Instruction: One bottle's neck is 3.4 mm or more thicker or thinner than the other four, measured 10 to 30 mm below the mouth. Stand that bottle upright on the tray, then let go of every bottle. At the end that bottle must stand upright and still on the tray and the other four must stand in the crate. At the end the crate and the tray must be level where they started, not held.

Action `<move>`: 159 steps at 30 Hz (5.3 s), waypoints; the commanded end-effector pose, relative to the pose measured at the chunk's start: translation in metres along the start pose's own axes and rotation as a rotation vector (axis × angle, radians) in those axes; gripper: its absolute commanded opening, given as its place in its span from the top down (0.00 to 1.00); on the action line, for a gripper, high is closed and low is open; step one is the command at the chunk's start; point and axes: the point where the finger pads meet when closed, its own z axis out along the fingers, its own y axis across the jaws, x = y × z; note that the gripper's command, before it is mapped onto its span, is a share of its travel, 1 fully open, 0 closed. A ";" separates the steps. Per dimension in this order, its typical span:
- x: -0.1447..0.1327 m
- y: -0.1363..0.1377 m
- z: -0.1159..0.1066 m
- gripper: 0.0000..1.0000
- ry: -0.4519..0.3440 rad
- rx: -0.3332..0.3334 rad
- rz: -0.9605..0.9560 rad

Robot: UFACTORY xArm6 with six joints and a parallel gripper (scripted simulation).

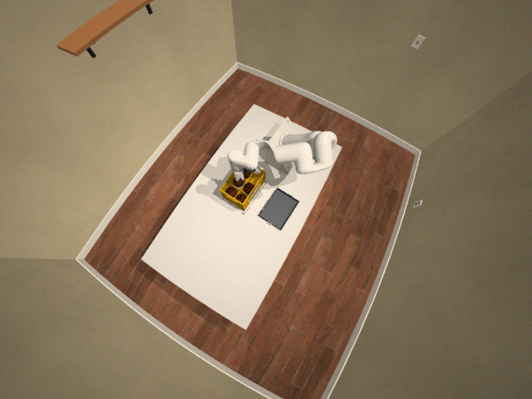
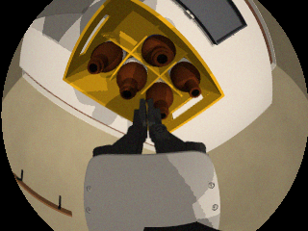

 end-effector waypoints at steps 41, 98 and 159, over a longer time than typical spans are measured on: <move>0.045 -0.091 0.004 0.35 -0.001 -0.008 -0.009; 0.044 -0.092 0.039 0.35 -0.002 -0.007 -0.008; 0.042 -0.092 0.047 0.35 -0.002 -0.007 -0.008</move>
